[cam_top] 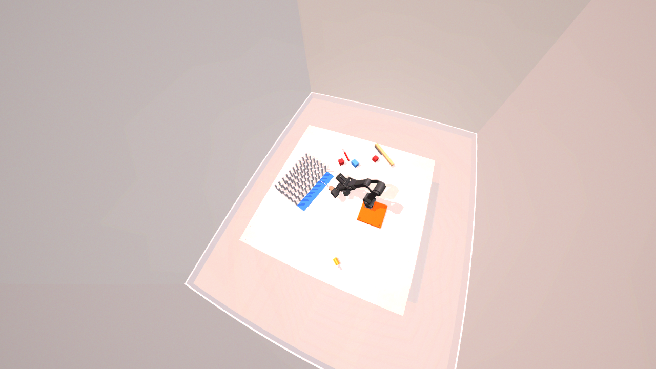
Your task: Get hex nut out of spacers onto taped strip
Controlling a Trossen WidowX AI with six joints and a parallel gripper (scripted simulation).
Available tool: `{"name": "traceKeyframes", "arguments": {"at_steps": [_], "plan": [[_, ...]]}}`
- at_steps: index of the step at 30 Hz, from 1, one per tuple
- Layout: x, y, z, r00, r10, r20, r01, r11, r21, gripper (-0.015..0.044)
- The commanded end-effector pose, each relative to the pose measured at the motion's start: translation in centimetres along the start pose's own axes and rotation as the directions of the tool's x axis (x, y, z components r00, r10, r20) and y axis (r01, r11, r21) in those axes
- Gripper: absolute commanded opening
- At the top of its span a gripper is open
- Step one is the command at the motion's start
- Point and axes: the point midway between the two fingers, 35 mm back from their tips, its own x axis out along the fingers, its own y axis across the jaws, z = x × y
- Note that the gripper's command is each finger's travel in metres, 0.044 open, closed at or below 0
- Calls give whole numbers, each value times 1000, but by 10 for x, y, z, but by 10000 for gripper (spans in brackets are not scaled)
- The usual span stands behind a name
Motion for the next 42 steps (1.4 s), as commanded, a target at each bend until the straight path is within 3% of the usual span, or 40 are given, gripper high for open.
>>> {"name": "traceKeyframes", "arguments": {"at_steps": [1,42], "plan": [[-3,0,3,1000,3,-2,-3,1000,4,0],[-14,0,19,1000,4,0,-4,1000,4,0]]}}
